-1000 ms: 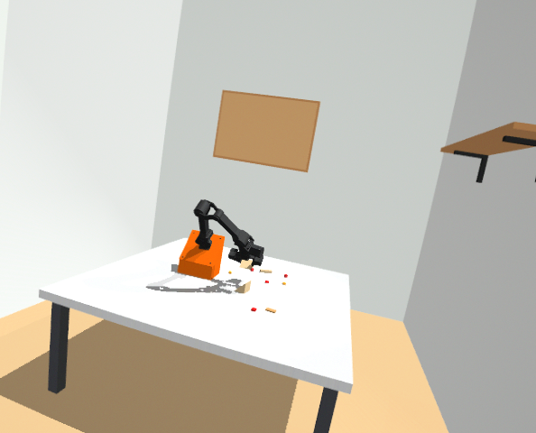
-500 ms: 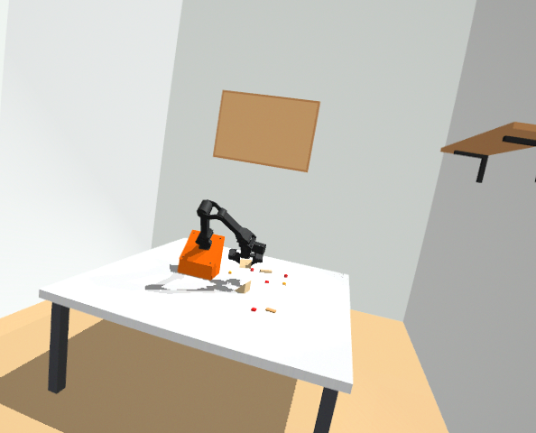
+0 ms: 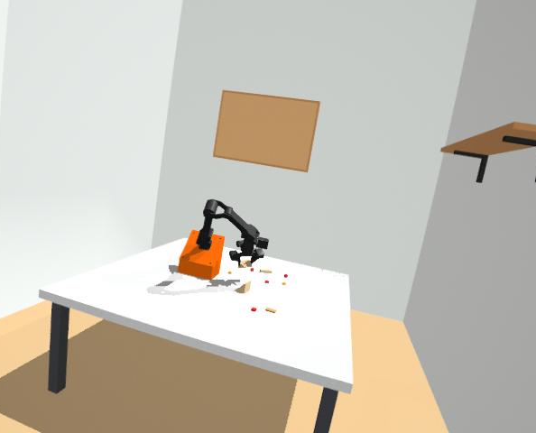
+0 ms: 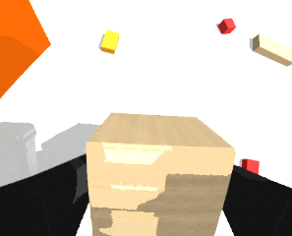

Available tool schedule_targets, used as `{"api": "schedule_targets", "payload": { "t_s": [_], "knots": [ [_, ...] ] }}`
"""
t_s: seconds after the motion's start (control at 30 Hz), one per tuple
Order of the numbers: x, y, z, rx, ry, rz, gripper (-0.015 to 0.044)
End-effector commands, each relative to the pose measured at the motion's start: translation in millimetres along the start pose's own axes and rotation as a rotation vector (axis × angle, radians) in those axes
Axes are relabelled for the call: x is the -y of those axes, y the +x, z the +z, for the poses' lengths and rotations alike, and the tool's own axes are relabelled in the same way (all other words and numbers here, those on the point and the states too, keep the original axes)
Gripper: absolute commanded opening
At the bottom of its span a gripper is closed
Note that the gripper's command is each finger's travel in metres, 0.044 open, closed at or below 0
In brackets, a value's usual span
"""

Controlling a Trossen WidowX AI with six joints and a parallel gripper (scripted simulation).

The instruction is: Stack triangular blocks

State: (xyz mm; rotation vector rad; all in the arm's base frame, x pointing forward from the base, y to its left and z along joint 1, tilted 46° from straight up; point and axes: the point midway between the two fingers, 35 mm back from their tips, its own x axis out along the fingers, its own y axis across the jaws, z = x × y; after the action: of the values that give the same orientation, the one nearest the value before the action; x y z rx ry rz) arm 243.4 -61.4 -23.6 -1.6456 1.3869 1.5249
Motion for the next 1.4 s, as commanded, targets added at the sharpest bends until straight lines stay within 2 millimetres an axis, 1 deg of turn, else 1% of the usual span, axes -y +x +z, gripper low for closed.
{"api": "schedule_targets", "payload": {
  "t_s": [0.0,0.33,0.7,1.03,1.37],
  "knots": [
    [2,-1,1,-0.062,-0.126,0.046,0.0000],
    [6,-4,4,-0.199,-0.405,0.163,0.0000],
    [14,-11,7,-0.349,-0.706,0.301,0.0000],
    [13,-14,6,-0.358,-0.723,0.310,0.0000],
    [-11,-48,-10,-0.357,-0.724,0.311,0.0000]
  ]
}}
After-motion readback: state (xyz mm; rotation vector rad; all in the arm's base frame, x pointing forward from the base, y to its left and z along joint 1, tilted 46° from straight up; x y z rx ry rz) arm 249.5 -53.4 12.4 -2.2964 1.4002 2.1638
